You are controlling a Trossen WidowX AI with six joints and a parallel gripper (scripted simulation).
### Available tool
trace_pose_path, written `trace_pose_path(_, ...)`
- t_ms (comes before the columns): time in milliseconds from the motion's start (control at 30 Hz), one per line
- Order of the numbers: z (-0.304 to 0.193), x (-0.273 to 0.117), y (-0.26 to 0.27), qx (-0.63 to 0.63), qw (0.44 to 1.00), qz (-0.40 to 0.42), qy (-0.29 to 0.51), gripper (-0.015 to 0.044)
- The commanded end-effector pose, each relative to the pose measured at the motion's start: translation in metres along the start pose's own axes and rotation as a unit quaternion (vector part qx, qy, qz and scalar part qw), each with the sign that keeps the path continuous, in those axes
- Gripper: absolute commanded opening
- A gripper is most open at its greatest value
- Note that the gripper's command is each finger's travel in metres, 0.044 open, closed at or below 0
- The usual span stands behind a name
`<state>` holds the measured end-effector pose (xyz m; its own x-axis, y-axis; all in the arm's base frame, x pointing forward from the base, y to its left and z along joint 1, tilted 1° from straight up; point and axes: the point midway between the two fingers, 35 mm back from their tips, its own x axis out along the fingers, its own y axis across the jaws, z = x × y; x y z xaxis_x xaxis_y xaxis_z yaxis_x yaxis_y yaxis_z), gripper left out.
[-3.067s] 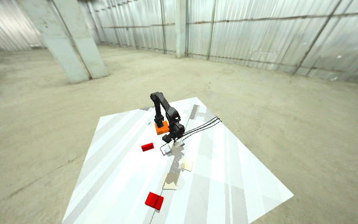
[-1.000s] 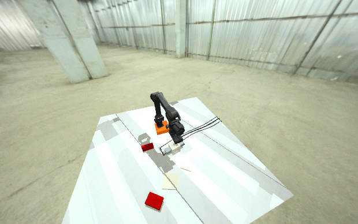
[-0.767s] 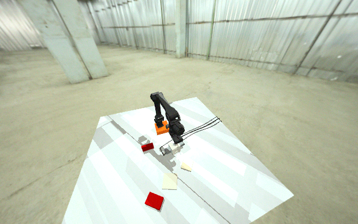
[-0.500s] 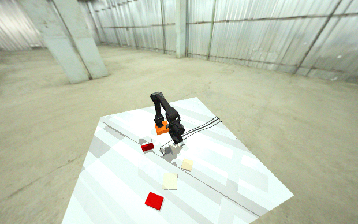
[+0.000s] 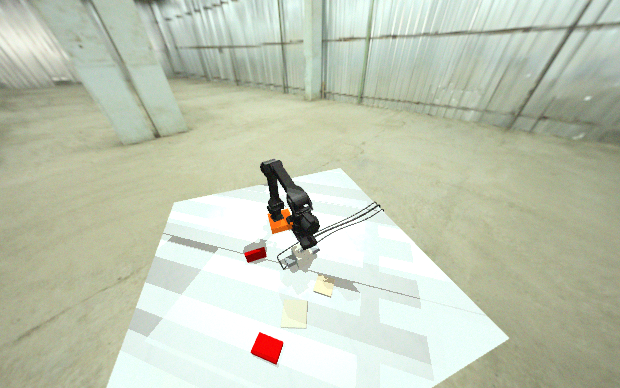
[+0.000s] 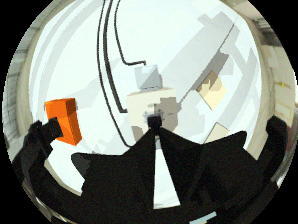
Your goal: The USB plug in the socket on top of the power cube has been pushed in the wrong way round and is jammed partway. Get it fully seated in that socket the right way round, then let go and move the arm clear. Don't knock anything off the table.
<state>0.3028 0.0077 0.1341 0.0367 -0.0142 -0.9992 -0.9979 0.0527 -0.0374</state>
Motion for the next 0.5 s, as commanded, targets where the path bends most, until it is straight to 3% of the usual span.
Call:
trace_pose_path(0, -0.0011, 0.0008, -0.0006, -0.005, 1.000, -0.001, 0.003, 0.0000)
trace_pose_path(467, -0.0020, 0.0025, -0.0007, -0.009, 1.000, -0.001, 0.005, 0.0000)
